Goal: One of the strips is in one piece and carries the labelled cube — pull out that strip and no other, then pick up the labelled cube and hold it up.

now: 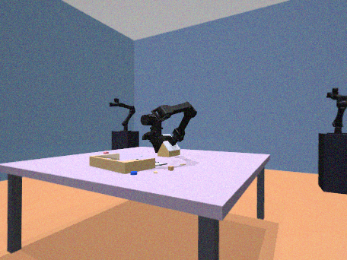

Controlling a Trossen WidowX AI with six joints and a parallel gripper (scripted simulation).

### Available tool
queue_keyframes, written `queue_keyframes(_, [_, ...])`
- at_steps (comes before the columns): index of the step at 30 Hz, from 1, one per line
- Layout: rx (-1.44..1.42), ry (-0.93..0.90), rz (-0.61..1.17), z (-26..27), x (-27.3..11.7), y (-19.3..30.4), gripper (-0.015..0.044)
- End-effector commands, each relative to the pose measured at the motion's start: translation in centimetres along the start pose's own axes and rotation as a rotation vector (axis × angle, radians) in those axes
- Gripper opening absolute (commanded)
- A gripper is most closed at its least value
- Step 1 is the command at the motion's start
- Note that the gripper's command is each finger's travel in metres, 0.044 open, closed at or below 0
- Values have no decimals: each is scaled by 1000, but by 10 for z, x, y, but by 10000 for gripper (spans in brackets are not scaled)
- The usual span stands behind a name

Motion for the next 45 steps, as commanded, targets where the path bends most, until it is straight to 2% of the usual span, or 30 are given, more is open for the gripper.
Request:
queue_keyframes(1, [8,6,1,-1,7,0,0])
queue_keyframes(34, [7,2,2,0,60,4,0])
queue_keyframes(45, [7,2,2,0,61,5,0])
Point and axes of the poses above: the point midway between the two fingers, 35 mm back from their tips, its own x axis out along the fingers, its own z axis across the jaws, y = z × x, the point moved 7 cm from there along -x, back along the fingers, and after that the axes turned 3 degrees about x, right-handed, at the moved point
